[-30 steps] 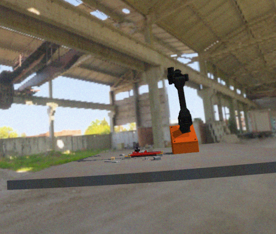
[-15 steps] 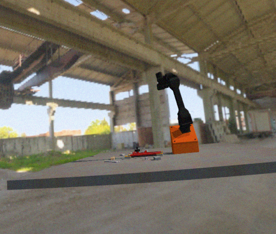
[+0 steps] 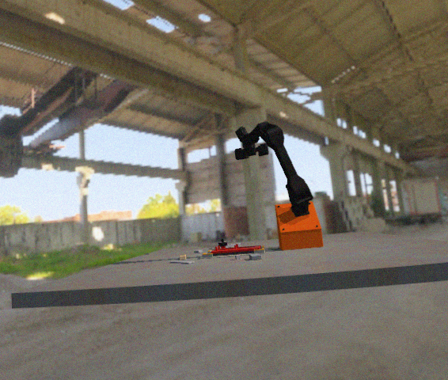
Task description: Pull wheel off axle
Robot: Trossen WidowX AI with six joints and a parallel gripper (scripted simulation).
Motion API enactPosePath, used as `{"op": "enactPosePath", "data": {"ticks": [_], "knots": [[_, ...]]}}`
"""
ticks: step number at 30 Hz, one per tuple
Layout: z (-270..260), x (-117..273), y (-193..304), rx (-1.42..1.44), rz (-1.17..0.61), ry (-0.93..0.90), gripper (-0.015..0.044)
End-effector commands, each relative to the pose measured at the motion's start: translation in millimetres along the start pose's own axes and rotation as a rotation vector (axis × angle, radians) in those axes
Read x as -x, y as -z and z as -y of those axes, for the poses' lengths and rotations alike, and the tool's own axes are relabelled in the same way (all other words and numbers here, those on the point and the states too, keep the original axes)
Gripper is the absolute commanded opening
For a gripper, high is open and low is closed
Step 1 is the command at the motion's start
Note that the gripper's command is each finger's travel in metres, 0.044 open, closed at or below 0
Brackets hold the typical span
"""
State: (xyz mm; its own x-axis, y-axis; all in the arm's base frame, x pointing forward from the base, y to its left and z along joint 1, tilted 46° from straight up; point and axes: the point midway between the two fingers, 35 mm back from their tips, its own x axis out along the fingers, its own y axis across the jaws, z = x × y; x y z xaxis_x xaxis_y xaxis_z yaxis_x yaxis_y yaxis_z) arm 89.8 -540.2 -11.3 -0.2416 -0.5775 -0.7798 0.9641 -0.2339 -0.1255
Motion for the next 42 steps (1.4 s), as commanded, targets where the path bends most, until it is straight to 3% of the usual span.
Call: {"op": "enactPosePath", "data": {"ticks": [1, 23, 42], "knots": [[-25, 7, 25, 0.011, -0.071, -0.066, 0.0300], [-143, 95, 189, 0.064, -0.588, -0.351, 0.0300], [-167, 213, 332, 0.079, -1.136, -0.311, 0.0300]]}}
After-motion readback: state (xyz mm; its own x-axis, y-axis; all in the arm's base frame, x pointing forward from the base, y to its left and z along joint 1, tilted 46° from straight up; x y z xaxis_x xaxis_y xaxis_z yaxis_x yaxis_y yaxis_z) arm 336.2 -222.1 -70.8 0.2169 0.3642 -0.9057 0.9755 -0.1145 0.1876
